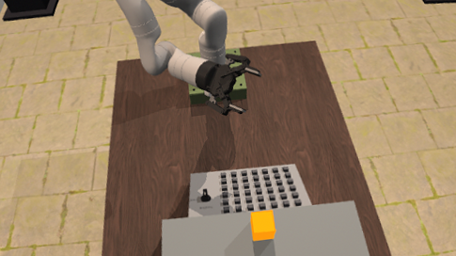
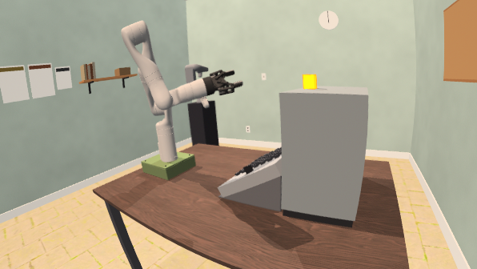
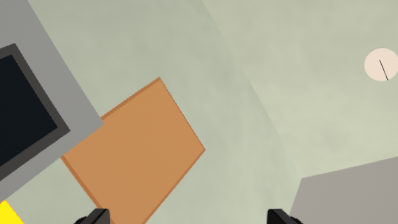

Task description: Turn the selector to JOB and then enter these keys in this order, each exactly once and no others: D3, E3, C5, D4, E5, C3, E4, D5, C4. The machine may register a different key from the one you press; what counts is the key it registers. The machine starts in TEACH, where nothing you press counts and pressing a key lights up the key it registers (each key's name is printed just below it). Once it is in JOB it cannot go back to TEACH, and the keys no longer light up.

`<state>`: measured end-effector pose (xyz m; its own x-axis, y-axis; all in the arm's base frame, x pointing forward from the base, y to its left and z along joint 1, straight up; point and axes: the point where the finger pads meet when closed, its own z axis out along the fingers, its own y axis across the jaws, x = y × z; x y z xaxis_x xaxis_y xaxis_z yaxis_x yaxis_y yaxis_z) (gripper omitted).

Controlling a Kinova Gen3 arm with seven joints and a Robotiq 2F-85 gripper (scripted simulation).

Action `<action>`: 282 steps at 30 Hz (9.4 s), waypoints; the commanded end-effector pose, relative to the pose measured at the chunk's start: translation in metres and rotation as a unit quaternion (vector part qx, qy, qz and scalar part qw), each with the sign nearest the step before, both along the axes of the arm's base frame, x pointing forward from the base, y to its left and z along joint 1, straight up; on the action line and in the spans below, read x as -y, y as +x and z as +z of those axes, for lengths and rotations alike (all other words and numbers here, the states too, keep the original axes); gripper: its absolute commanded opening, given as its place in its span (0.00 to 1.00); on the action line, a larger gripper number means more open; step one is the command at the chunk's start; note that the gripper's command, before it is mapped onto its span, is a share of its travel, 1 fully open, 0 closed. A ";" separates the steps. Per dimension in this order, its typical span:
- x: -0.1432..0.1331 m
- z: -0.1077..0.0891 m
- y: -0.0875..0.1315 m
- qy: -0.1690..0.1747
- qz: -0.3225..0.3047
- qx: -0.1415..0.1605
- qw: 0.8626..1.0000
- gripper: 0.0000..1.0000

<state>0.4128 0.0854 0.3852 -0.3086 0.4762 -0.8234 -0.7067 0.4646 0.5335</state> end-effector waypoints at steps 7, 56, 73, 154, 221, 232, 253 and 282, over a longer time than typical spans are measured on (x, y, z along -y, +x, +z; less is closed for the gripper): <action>-0.007 0.007 -0.008 -0.027 0.013 0.015 0.999 1.00; -0.031 0.019 -0.028 -0.123 0.045 0.058 0.990 1.00; -0.042 0.017 -0.036 -0.175 0.058 0.071 0.980 1.00; -0.067 -0.018 -0.046 -0.388 0.088 0.103 0.912 1.00; -0.063 -0.074 -0.029 -0.581 0.102 0.101 0.801 1.00; -0.061 -0.082 -0.026 -0.604 0.104 0.099 0.784 1.00; -0.056 -0.098 -0.018 -0.646 0.108 0.096 0.749 1.00; -0.054 -0.113 -0.011 -0.682 0.118 0.095 0.716 1.00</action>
